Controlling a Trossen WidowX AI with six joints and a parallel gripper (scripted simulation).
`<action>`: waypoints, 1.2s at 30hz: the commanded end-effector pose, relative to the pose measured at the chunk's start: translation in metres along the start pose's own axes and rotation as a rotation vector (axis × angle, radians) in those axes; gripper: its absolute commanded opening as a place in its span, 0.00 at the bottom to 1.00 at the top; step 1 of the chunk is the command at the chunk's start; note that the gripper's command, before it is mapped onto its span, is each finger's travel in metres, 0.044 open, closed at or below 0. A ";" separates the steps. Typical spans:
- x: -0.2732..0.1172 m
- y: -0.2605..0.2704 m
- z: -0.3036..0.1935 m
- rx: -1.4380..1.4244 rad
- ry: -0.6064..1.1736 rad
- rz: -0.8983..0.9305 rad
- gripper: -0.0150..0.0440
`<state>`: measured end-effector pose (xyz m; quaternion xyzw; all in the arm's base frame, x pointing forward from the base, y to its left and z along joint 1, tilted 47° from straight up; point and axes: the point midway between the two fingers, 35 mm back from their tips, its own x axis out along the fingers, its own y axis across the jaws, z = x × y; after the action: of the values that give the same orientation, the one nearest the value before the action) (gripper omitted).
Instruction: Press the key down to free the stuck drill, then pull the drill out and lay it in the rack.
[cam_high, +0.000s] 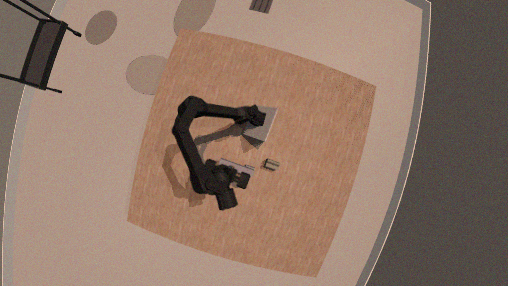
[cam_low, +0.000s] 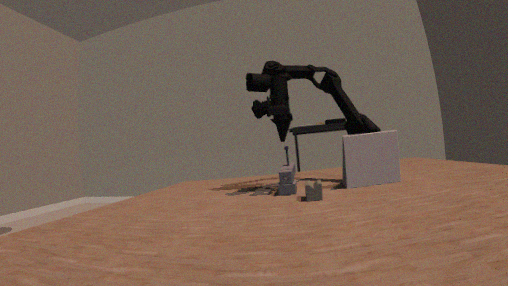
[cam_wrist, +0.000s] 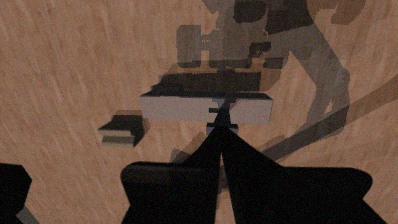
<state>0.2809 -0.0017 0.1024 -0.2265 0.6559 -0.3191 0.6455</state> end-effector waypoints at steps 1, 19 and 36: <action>0.004 -0.003 -0.009 -0.008 0.042 -0.015 0.25; 0.019 -0.003 -0.011 -0.007 0.042 -0.016 0.25; 0.023 -0.003 -0.007 -0.007 0.042 -0.016 0.25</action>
<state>0.2733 -0.0140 0.0921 -0.2263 0.6639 -0.3245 0.6346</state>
